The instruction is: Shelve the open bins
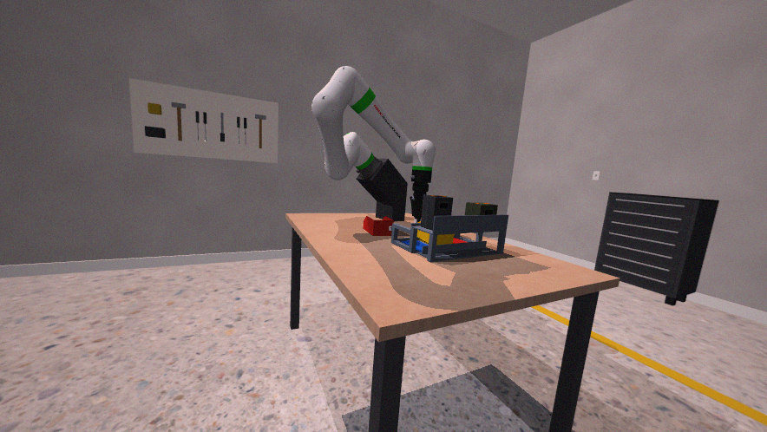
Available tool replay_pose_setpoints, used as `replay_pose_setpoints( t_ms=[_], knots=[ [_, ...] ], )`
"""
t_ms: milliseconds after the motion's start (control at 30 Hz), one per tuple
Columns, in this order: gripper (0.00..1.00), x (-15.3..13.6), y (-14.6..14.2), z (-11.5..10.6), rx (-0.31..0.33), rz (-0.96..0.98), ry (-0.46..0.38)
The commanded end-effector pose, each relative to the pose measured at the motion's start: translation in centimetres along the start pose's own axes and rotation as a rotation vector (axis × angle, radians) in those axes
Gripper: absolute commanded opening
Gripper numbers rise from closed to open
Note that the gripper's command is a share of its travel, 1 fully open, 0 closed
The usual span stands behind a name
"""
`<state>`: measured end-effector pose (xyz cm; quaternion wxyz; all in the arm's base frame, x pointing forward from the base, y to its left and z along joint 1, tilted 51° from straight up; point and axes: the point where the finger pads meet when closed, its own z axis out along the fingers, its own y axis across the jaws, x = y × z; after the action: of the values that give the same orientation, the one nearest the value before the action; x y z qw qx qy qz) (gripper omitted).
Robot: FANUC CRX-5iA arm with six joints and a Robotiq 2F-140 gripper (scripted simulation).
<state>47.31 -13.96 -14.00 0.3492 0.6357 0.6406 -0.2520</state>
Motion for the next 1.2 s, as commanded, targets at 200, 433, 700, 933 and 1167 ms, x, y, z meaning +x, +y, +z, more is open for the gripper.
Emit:
replay_pose_setpoints(
  t_ms=[200,433,700,933,1167],
  knots=[
    [0.00,0.0,0.0,0.0,0.000,0.000,0.000],
    [0.00,0.0,0.0,0.0,0.000,0.000,0.000],
    [0.00,0.0,0.2,0.0,0.000,0.000,0.000],
    [0.00,0.0,0.8,0.0,0.000,0.000,0.000],
    [0.00,0.0,1.4,0.0,0.000,0.000,0.000]
  ],
)
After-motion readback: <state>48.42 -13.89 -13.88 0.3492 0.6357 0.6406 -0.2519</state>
